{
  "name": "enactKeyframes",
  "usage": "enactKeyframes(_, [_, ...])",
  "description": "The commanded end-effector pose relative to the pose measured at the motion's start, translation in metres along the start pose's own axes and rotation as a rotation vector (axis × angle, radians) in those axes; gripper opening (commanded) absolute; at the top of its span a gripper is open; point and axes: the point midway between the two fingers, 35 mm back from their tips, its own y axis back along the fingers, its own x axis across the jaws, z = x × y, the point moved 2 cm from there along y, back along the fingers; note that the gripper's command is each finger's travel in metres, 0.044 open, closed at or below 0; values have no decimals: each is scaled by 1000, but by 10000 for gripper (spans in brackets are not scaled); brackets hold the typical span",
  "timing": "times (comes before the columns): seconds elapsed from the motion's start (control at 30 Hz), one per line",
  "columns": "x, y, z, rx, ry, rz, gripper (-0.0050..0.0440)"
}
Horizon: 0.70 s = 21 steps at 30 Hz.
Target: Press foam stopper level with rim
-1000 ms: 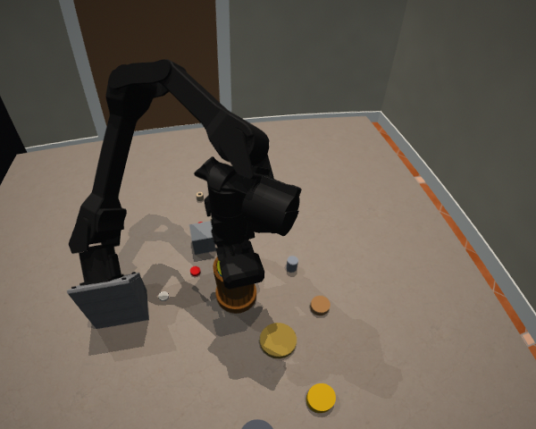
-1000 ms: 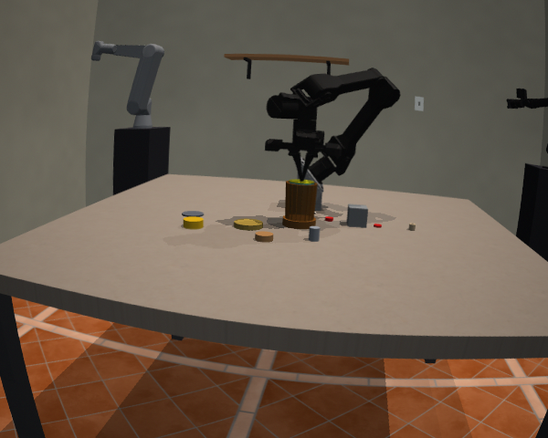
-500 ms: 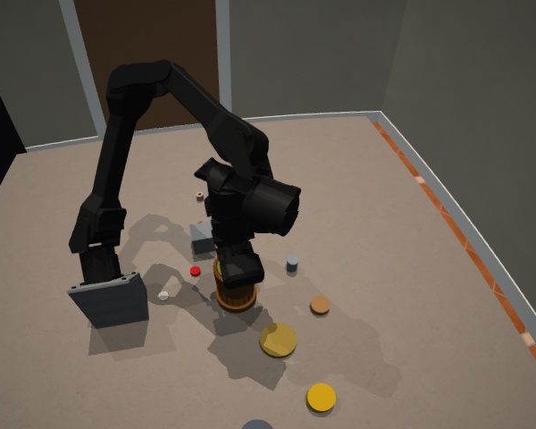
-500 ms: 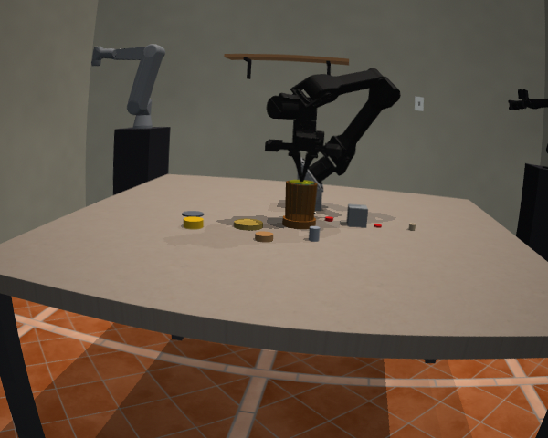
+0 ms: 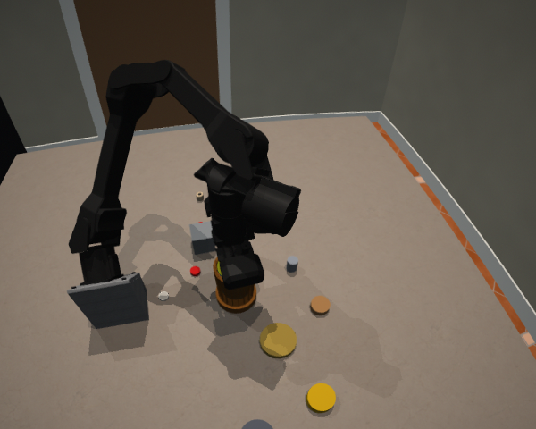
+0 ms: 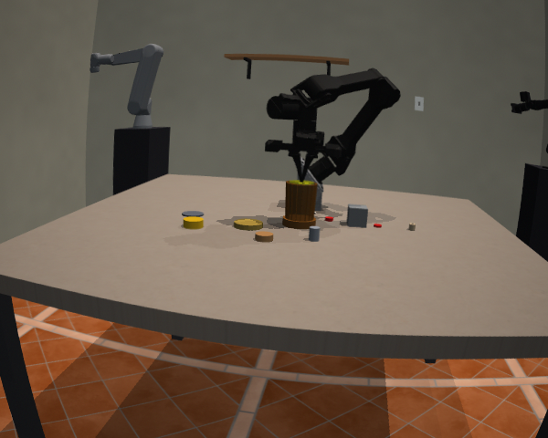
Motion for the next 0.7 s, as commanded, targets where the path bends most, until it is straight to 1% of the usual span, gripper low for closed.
enactKeyframes(0.0, [1,-3,-2,8,-5,3,0])
enactKeyframes(0.67, [1,-5,-2,8,-5,3,0])
